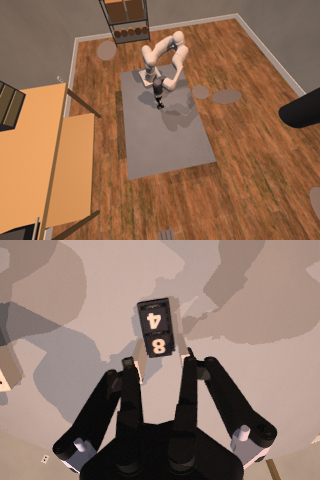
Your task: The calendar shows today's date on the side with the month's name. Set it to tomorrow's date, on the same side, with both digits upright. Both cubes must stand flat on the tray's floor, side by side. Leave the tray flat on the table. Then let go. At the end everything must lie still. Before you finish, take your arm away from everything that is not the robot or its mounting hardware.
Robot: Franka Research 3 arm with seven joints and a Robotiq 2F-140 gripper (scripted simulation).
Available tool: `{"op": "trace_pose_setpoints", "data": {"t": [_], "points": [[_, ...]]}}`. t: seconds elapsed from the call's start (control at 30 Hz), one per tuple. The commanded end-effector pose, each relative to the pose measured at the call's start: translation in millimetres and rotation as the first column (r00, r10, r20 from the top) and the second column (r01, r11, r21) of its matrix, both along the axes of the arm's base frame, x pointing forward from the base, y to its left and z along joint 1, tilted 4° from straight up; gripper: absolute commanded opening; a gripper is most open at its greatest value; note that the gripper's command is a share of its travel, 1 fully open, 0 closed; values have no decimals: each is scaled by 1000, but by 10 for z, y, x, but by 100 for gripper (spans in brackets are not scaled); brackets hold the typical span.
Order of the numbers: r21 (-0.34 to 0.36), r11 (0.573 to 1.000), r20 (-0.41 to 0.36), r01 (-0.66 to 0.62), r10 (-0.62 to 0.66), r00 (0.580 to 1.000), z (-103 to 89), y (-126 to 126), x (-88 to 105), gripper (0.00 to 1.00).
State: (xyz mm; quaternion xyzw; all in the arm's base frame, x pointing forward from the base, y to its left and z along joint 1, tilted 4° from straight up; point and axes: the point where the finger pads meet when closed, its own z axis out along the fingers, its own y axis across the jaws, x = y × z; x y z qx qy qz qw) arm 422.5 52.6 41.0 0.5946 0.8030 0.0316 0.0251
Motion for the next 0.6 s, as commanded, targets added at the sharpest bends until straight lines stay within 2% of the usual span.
{"op": "trace_pose_setpoints", "data": {"t": [0.0,0.37,0.57], "points": [[2,1000,-7,2,-2,1000,98,5,-30,29],[2,1000,-7,2,-2,1000,655,-8,-70,29],[2,1000,-7,2,-2,1000,759,-10,-77,29]]}}
